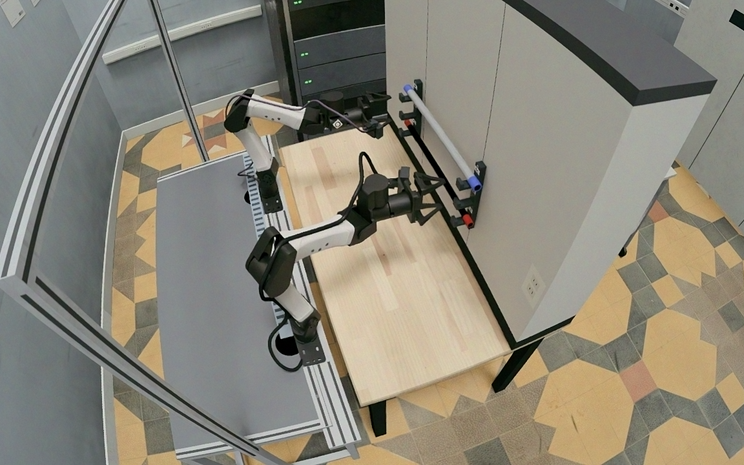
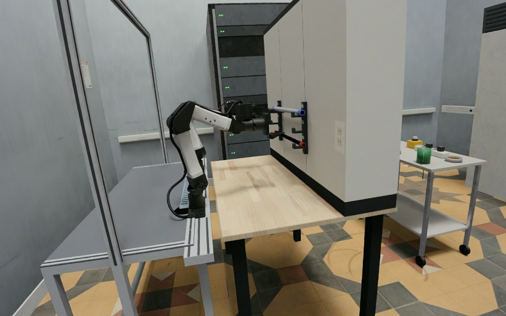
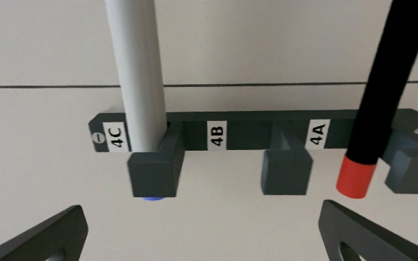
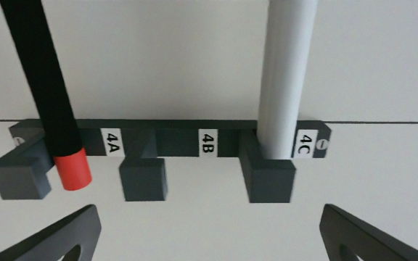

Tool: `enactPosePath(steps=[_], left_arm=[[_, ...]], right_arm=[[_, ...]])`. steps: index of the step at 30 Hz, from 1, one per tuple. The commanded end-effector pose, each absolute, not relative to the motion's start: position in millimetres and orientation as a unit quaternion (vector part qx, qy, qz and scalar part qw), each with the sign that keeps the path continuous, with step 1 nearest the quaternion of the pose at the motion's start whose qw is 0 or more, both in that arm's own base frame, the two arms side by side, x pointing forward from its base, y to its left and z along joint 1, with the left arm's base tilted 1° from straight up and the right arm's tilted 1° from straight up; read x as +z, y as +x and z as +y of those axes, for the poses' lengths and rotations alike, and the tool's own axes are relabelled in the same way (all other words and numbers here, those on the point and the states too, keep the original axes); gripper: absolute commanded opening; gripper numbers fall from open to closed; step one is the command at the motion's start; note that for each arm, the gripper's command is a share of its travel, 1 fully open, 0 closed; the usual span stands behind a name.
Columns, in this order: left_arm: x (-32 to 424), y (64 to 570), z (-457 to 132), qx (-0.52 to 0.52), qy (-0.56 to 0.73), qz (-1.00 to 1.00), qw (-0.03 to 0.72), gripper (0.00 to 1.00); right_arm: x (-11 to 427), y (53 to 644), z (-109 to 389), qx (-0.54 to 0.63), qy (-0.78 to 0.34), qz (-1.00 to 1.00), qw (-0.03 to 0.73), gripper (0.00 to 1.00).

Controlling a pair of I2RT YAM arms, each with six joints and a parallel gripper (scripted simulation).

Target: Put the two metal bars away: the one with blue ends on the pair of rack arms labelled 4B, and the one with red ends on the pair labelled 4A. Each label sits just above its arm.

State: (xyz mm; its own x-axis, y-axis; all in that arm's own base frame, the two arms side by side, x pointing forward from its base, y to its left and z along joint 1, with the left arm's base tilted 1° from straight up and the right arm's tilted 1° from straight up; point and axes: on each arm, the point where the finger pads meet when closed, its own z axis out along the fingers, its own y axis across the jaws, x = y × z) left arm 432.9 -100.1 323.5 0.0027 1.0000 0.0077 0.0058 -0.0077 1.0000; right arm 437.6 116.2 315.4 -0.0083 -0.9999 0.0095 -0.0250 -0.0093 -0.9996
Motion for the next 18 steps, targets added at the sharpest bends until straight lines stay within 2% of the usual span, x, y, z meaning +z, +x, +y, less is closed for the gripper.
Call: enactPosePath(steps=[1, 18], left_arm=[[331.6, 430.8, -100.7, 0.499, 0.507, 0.496, 0.499, 1.0], [328.3, 430.8, -98.3, 0.499, 0.507, 0.496, 0.499, 1.0]], right_arm=[[332.4, 434.2, 115.7, -0.5, -0.504, 0.5, 0.497, 1.0], [331.7, 434.3, 110.1, -0.5, -0.504, 0.5, 0.497, 1.0]])
